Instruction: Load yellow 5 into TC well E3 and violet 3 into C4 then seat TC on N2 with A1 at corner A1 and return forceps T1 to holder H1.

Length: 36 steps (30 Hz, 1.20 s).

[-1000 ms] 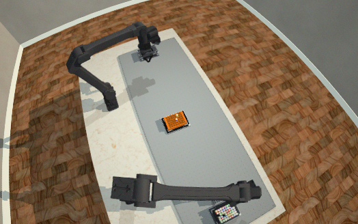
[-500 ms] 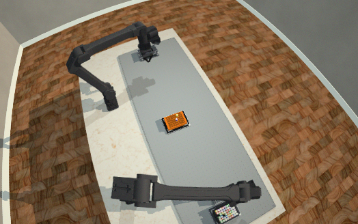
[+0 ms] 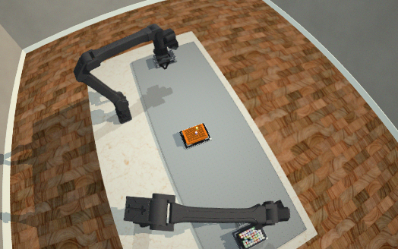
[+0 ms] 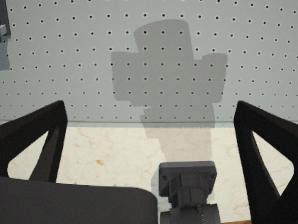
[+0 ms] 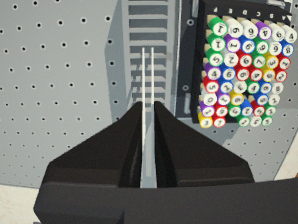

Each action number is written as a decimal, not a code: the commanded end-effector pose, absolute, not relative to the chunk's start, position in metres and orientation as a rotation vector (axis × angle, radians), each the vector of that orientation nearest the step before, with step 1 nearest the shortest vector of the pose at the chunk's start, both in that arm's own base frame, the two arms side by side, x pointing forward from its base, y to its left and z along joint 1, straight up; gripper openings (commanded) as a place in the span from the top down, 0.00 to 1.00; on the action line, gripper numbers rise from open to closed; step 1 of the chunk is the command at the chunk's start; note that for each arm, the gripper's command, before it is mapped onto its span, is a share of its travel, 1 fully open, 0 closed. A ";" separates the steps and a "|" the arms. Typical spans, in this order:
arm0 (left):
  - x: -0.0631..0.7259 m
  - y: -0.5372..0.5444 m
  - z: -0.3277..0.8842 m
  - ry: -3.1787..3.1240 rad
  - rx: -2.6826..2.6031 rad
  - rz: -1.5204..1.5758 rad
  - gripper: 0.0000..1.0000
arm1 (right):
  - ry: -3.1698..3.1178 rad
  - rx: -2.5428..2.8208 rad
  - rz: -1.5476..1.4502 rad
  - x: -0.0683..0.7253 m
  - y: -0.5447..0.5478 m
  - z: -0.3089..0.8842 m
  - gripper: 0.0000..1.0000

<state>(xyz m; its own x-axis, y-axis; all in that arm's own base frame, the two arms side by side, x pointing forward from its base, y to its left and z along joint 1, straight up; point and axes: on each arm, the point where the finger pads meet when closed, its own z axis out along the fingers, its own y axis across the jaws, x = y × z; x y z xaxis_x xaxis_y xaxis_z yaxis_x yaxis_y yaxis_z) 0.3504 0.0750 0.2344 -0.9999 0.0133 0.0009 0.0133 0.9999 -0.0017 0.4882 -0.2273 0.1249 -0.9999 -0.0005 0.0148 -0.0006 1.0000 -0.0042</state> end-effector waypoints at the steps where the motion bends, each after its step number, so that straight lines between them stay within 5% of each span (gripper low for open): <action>1: 0.359 0.077 0.248 -3.177 -0.022 -0.012 0.00 | -3.132 0.011 0.011 0.492 -0.229 0.119 0.93; 36: 0.359 0.077 0.248 -3.177 -0.022 -0.012 0.00 | -3.137 0.011 0.015 0.492 -0.230 0.113 0.93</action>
<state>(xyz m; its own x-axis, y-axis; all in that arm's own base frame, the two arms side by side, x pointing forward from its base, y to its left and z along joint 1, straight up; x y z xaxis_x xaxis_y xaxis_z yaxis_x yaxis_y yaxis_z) 0.3504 0.0750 0.2344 -0.9999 0.0134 0.0009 0.0133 0.9999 -0.0017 0.4882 -0.2273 0.1160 -0.9999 -0.0005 0.0153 -0.0006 1.0000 -0.0040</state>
